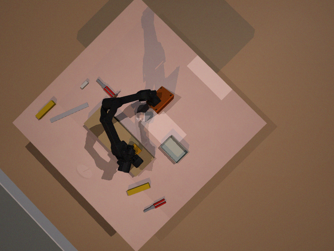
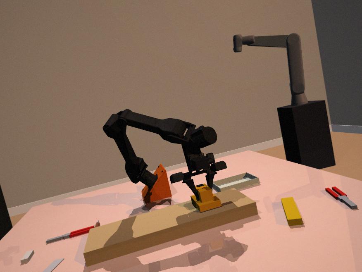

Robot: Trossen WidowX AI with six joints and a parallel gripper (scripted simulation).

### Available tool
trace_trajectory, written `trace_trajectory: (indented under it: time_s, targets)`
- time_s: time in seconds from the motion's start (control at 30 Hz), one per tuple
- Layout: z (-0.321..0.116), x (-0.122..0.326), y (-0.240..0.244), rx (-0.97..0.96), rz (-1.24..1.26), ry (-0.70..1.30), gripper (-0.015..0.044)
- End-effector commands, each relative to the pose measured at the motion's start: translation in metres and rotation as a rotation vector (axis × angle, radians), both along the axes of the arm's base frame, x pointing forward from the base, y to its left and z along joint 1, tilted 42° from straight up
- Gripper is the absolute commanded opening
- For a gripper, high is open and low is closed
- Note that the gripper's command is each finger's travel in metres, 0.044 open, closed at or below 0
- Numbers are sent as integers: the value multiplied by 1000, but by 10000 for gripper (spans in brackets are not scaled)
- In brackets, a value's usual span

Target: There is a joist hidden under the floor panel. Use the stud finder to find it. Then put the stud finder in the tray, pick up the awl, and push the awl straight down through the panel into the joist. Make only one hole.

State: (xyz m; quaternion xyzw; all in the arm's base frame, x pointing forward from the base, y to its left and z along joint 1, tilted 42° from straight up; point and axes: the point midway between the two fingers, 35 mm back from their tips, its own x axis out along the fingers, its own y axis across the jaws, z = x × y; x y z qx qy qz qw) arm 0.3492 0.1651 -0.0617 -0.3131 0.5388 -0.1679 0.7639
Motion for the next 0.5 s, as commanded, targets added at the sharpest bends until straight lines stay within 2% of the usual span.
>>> trace_trajectory:
  time_s: [0.0,0.47]
  targets:
    - [6,1,-8,-5,0,-1,0]
    - [23,3,-27,-7,0,-1,0]
